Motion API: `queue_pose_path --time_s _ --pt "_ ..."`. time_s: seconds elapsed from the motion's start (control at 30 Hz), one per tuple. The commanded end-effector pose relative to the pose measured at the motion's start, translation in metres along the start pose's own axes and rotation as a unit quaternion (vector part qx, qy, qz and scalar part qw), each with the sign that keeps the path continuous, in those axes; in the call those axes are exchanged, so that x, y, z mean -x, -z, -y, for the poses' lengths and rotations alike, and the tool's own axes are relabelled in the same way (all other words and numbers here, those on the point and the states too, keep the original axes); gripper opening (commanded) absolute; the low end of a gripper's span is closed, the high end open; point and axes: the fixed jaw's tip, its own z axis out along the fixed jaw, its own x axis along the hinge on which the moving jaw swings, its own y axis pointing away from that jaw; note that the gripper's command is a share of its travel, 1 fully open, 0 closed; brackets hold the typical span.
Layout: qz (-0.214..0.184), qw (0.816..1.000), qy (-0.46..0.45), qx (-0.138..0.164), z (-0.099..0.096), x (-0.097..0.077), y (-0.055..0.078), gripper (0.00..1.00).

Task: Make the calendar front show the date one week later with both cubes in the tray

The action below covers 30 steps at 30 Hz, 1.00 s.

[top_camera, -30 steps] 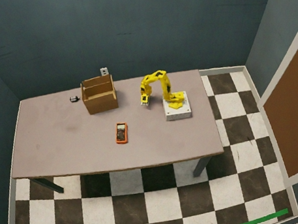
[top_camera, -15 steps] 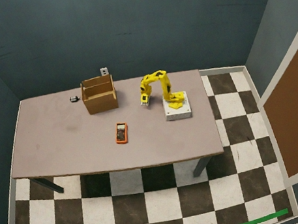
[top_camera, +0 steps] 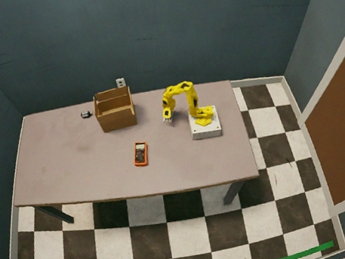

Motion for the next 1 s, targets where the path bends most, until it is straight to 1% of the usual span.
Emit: queue_pose_path --time_s 0.0,0.2,0.47,0.53,0.77,0.97 --pt "-0.002 1.0 -0.002 -0.012 0.005 0.0 0.005 0.0" --pt "-0.002 1.0 -0.002 -0.012 0.005 0.0 0.007 0.0" --pt "-0.002 1.0 -0.002 -0.012 0.003 0.001 0.021 0.0" --pt "-0.002 1.0 -0.002 -0.012 0.003 0.001 0.021 0.0" --pt "-0.002 1.0 -0.002 -0.012 0.0 0.001 0.033 0.0" --pt "-0.002 1.0 -0.002 -0.012 -0.001 0.002 0.037 0.0"
